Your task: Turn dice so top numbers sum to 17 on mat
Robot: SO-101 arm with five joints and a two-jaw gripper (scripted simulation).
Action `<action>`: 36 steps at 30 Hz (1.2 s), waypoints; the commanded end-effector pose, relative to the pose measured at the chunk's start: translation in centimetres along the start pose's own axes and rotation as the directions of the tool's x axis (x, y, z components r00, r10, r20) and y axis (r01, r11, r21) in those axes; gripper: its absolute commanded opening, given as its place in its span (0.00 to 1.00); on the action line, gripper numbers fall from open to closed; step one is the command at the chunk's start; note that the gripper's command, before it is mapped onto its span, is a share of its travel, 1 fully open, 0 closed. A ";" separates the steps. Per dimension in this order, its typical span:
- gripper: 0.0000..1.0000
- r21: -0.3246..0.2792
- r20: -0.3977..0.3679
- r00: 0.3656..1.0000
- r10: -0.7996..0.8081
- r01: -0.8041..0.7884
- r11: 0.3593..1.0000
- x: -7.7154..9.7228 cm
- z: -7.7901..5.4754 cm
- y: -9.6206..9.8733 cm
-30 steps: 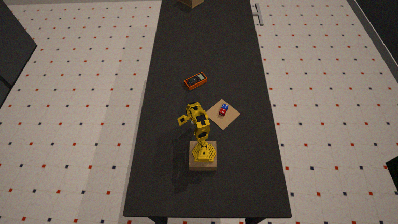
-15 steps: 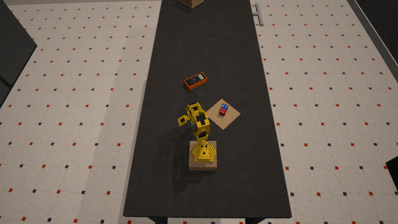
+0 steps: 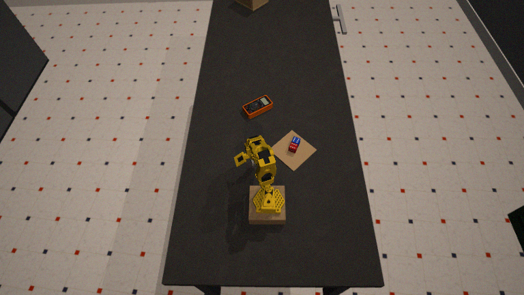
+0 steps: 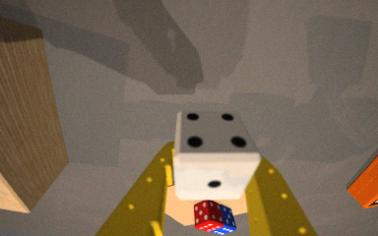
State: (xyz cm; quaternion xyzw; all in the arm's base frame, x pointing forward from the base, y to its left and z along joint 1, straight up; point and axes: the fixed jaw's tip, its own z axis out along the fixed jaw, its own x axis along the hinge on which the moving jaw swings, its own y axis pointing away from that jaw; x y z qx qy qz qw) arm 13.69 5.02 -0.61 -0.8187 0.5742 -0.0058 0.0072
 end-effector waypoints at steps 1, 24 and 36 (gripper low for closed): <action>0.00 -0.020 0.002 1.000 -0.016 0.016 1.000 -0.1 0.5 0.4; 0.00 -0.020 0.002 1.000 -0.016 0.016 1.000 -0.2 1.4 0.5; 0.00 -0.020 0.002 1.000 -0.016 0.016 1.000 -0.2 1.7 0.5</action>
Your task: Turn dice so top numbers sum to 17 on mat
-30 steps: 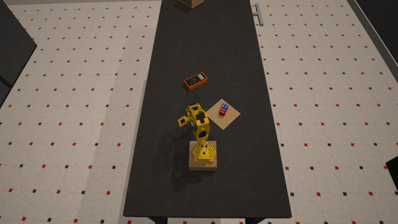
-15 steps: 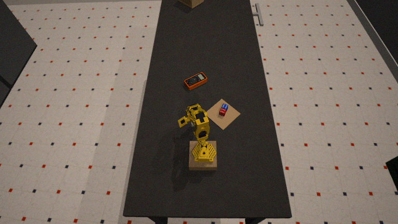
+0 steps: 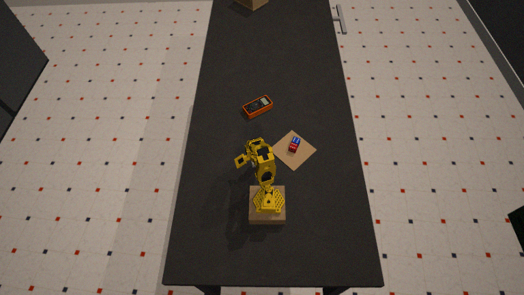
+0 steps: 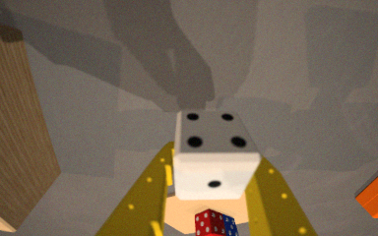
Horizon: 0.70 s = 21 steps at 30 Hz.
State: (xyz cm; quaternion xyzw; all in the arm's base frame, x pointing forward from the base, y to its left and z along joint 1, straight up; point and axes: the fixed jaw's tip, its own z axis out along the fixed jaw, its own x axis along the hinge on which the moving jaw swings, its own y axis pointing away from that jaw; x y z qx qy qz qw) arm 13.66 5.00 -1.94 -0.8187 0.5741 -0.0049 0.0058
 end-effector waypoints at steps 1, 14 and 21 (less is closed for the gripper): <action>0.00 -0.016 0.002 1.000 -0.016 0.016 1.000 -0.2 0.5 0.4; 0.00 -0.016 0.002 1.000 -0.016 0.016 1.000 -0.2 0.8 0.4; 0.00 -0.016 0.002 1.000 -0.016 0.016 1.000 -0.2 1.2 0.4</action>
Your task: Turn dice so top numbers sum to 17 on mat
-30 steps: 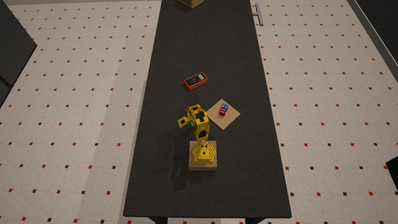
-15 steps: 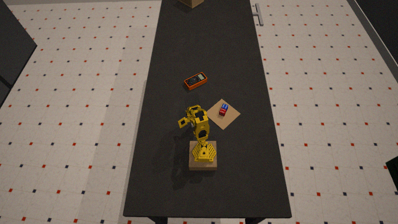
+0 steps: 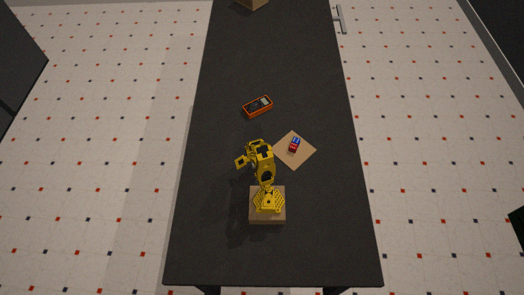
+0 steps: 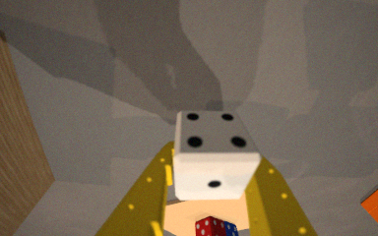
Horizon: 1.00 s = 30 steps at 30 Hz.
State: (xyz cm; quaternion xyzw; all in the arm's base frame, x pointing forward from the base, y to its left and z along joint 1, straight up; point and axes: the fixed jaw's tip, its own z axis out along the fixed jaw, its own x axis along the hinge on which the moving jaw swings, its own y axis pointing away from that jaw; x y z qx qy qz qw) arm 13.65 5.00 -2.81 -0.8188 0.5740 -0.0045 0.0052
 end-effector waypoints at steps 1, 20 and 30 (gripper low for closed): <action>0.00 -0.015 0.002 1.000 -0.015 0.015 1.000 -0.2 0.4 0.4; 0.00 -0.015 0.002 1.000 -0.015 0.015 1.000 -0.2 1.0 0.4; 0.00 -0.015 0.002 1.000 -0.015 0.015 1.000 -0.2 1.3 0.4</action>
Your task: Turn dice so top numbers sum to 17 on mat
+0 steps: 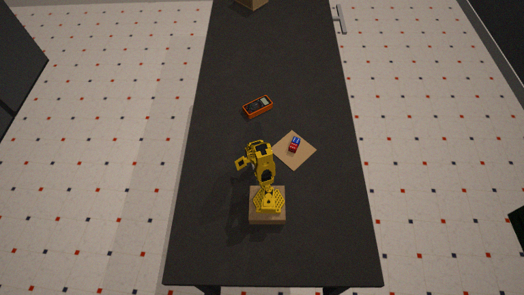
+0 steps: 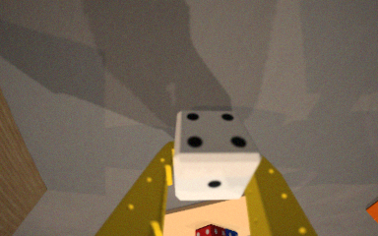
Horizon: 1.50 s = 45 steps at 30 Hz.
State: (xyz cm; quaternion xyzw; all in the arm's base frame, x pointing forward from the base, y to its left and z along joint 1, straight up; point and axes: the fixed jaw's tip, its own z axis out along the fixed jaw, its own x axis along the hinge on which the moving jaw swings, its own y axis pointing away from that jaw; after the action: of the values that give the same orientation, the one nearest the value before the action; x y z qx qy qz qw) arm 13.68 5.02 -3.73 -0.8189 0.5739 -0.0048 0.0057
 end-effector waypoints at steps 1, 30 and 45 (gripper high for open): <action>0.00 -0.016 0.002 1.000 -0.015 0.015 1.000 -0.2 0.5 0.4; 0.02 -0.016 0.002 1.000 -0.015 0.015 1.000 -0.2 0.7 0.4; 0.17 -0.016 0.002 1.000 -0.015 0.015 1.000 -0.2 0.7 0.4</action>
State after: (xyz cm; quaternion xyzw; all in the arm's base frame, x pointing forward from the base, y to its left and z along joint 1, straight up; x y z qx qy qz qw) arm 13.76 5.05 -4.19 -0.8189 0.5738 -0.0064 0.0079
